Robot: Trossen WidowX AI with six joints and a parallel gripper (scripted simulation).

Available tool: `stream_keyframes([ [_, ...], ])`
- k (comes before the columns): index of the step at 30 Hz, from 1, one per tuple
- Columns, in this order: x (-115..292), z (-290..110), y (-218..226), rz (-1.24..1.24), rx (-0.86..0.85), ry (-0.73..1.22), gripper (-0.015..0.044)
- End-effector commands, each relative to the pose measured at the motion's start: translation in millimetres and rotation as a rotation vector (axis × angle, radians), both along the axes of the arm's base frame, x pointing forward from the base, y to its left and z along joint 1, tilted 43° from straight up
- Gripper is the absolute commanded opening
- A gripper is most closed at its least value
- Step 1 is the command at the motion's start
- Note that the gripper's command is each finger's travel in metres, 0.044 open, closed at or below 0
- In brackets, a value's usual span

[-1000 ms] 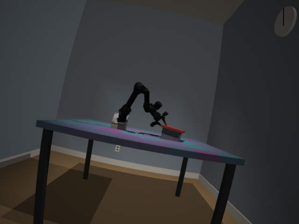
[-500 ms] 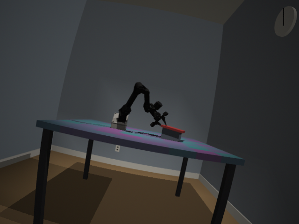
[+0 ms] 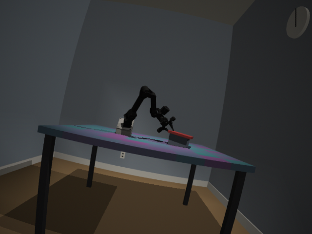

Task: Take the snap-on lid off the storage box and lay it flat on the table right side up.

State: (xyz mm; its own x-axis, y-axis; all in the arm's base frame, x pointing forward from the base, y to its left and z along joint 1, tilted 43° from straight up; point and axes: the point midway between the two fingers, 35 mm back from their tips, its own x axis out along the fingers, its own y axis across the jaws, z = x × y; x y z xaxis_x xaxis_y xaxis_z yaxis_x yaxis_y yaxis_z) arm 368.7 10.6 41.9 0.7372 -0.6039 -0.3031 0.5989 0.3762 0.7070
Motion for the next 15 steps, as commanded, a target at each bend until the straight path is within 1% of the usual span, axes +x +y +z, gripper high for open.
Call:
stream_keyframes([
  [1, 0.7, -0.4, -0.4, 0.002, -0.002, 0.004, 0.0000],
  [15, 1.7, 12.5, 10.7, 0.003, -0.001, 0.005, 0.0000],
])
